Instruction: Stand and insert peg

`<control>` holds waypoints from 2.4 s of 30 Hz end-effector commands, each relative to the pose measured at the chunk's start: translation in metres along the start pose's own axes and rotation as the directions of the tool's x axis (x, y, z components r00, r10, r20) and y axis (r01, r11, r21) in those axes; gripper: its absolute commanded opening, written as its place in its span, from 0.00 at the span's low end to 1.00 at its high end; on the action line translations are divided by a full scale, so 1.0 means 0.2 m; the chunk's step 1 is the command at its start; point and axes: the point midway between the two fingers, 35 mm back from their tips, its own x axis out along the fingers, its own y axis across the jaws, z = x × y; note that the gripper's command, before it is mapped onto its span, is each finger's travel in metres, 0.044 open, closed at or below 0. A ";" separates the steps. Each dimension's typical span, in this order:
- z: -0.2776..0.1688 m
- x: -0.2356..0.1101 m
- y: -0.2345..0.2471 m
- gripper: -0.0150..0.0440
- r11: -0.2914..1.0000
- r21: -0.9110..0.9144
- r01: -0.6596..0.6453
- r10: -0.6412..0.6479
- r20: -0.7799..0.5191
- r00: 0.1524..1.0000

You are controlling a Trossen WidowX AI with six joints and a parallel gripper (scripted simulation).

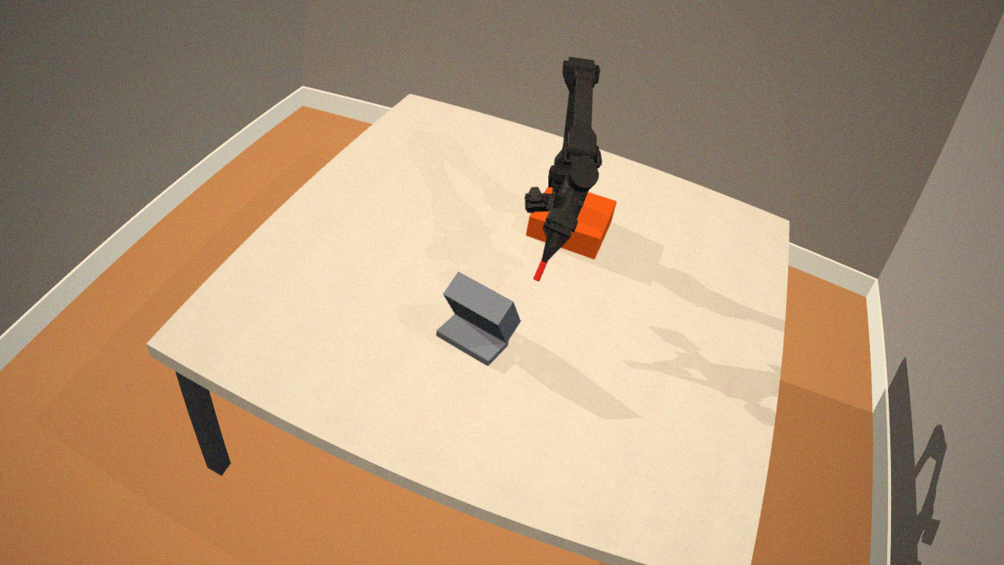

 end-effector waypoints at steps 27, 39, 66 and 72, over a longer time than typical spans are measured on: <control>0.15 -0.03 0.01 0.25 0.965 0.190 -0.180 0.161 0.113 0.981; 0.17 0.01 0.02 0.25 0.959 0.205 -0.194 0.172 0.122 0.978; 0.22 0.12 0.06 0.25 0.943 0.239 -0.233 0.202 0.146 0.968; 0.24 0.15 0.06 0.25 0.939 0.246 -0.242 0.209 0.152 0.966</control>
